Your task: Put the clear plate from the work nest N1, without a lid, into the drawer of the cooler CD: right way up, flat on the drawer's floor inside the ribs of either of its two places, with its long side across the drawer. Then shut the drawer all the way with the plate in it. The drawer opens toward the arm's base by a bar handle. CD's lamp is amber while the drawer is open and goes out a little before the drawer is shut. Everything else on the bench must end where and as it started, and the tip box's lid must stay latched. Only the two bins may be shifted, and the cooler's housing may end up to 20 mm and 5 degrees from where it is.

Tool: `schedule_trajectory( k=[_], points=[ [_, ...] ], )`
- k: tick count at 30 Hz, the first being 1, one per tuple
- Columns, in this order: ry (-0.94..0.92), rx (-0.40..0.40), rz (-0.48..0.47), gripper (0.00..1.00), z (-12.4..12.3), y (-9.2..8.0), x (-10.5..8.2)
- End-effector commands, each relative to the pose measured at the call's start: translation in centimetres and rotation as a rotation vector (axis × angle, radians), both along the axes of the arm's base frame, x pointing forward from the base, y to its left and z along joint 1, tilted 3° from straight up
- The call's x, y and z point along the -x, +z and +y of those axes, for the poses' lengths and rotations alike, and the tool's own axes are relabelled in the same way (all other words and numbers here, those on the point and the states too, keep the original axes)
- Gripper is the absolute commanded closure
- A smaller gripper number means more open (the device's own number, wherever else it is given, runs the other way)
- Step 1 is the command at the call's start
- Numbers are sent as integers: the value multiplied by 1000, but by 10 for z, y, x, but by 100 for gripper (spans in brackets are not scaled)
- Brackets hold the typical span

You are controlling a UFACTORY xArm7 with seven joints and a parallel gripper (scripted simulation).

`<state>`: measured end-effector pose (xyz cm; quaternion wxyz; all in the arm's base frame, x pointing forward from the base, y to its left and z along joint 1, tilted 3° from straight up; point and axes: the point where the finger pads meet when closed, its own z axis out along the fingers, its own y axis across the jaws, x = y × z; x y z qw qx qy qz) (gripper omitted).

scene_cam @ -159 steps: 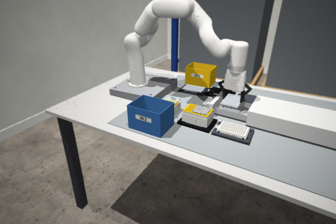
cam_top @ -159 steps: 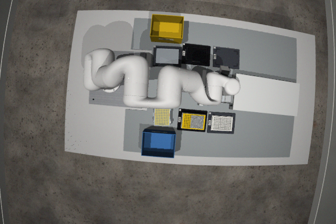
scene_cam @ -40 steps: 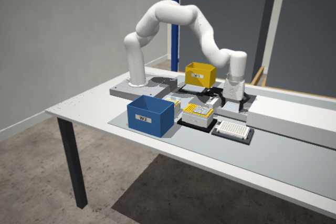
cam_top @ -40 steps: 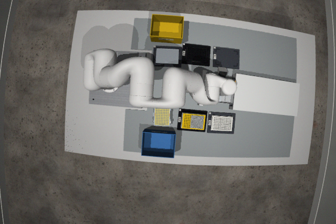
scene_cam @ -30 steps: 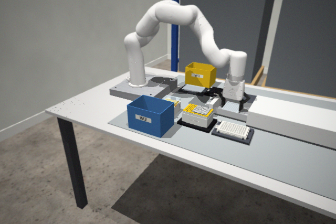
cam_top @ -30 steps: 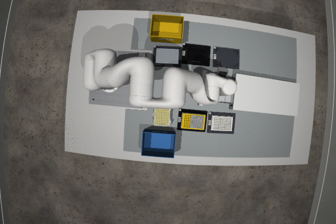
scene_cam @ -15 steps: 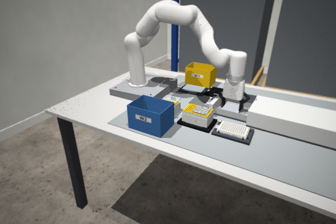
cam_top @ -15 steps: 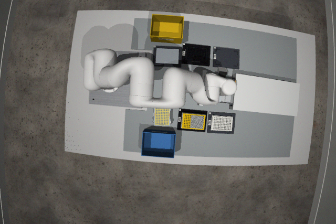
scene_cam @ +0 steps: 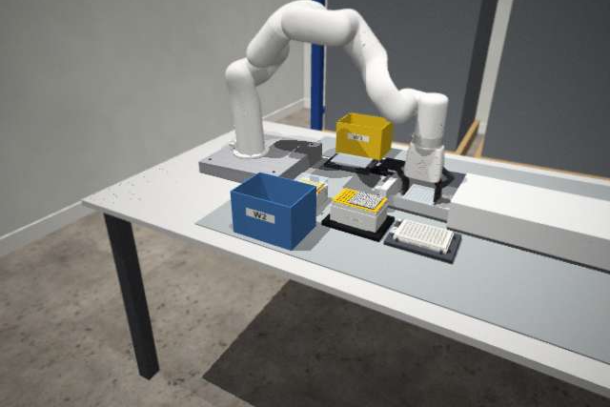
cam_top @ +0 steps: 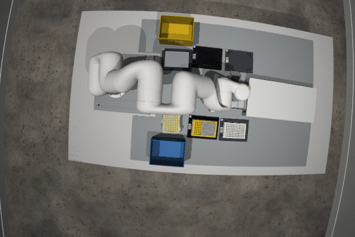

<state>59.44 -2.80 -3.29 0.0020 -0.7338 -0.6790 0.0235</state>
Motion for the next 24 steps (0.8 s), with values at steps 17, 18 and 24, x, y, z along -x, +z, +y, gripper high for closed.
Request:
schedule_trajectory(
  k=[17,18,24],
  points=[
    [0,0,-5,0,0,1,-2],
    [0,0,-5,0,0,1,-2],
    [0,0,-6,0,0,1,-2]
  ],
)
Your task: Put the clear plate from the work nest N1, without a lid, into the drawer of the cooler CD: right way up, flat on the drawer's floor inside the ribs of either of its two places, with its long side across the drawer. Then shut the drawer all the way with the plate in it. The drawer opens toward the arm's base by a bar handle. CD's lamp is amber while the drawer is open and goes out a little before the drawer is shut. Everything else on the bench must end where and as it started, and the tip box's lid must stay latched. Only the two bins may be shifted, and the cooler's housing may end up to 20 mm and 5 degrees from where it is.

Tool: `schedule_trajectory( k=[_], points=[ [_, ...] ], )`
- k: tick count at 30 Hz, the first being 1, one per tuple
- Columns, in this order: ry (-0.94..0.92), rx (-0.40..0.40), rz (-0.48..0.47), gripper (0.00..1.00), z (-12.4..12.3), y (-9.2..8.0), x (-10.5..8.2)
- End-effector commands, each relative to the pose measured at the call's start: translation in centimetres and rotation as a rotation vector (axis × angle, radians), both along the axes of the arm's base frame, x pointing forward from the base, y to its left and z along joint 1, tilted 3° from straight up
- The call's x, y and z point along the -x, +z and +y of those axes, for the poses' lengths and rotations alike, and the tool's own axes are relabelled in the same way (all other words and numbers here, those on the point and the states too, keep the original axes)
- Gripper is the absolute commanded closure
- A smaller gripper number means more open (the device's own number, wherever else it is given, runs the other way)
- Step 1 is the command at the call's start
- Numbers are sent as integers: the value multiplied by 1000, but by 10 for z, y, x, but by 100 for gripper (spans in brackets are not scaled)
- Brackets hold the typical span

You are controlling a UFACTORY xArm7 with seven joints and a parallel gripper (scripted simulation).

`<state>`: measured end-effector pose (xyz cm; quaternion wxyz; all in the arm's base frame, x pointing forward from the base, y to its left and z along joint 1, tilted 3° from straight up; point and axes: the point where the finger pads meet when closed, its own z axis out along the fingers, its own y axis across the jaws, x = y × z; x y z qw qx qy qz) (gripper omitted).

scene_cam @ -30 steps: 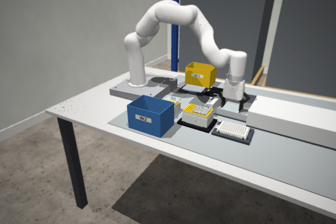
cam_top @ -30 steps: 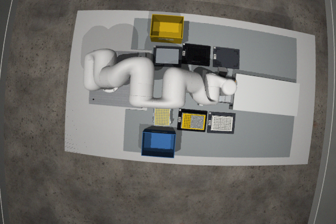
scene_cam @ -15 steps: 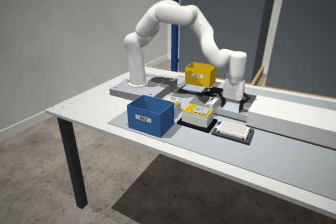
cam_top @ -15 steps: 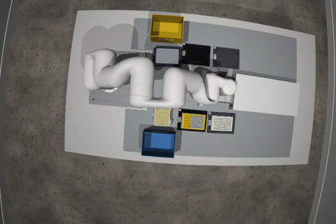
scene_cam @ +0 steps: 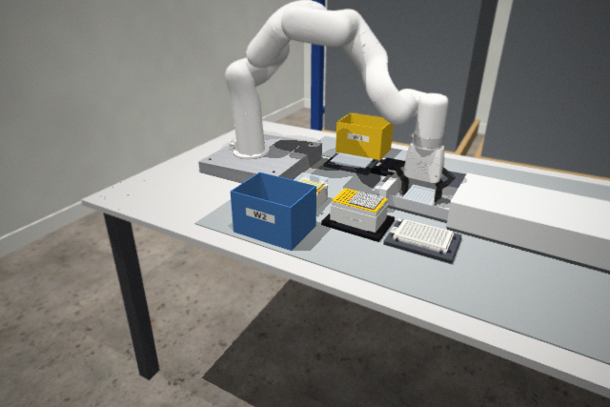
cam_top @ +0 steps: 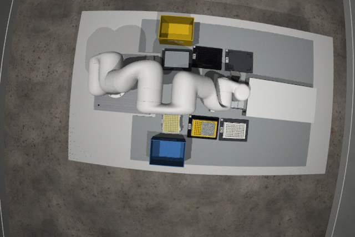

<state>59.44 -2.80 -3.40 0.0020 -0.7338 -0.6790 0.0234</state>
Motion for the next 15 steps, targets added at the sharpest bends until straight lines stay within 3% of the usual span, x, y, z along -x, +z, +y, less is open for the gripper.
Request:
schedule_trajectory(
  k=[1,15],
  points=[
    [0,0,-5,0,0,2,-2],
    [0,0,-5,0,0,6,-2]
  ],
)
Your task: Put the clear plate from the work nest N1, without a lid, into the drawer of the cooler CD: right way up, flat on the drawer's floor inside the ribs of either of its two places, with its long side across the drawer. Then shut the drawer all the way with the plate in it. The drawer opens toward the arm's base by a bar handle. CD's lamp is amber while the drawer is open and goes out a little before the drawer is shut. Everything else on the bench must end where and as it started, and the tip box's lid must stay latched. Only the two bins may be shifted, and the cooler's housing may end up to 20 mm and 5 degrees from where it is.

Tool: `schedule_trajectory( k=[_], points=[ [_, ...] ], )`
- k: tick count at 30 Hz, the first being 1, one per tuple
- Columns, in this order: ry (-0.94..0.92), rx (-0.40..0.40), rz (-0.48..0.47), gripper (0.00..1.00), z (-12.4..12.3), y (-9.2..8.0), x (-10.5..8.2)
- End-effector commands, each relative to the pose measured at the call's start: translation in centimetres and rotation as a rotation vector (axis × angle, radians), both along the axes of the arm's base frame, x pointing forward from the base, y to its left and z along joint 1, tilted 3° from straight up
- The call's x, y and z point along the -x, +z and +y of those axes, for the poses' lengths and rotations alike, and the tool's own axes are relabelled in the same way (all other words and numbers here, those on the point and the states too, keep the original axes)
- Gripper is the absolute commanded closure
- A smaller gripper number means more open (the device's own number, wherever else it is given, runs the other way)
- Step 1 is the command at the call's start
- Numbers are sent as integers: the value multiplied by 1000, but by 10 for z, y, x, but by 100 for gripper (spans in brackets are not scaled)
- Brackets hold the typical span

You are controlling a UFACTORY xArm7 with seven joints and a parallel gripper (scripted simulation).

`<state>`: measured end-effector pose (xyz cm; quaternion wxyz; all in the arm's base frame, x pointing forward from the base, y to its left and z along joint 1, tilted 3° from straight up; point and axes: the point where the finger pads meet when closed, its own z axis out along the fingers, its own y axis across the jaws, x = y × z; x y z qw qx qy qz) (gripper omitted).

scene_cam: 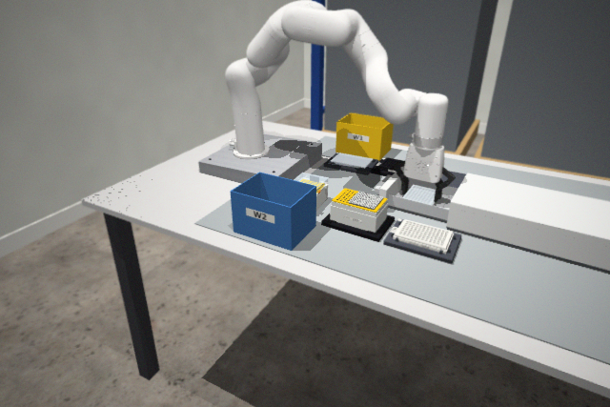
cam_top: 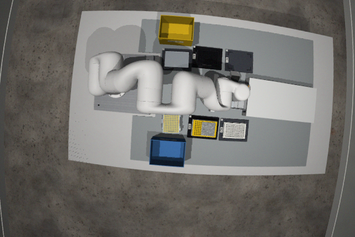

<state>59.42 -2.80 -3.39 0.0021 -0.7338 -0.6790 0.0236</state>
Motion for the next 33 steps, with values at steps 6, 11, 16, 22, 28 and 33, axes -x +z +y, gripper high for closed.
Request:
schedule_trajectory(
  k=[6,11,16,22,28,33],
  points=[
    [0,0,-6,0,0,16,-3],
    [0,0,-6,0,1,20,-3],
    [0,0,-6,0,1,29,-3],
    [0,0,-6,0,1,39,-3],
    [0,0,-6,0,1,45,-4],
    [0,0,-6,0,1,54,-4]
  ],
)
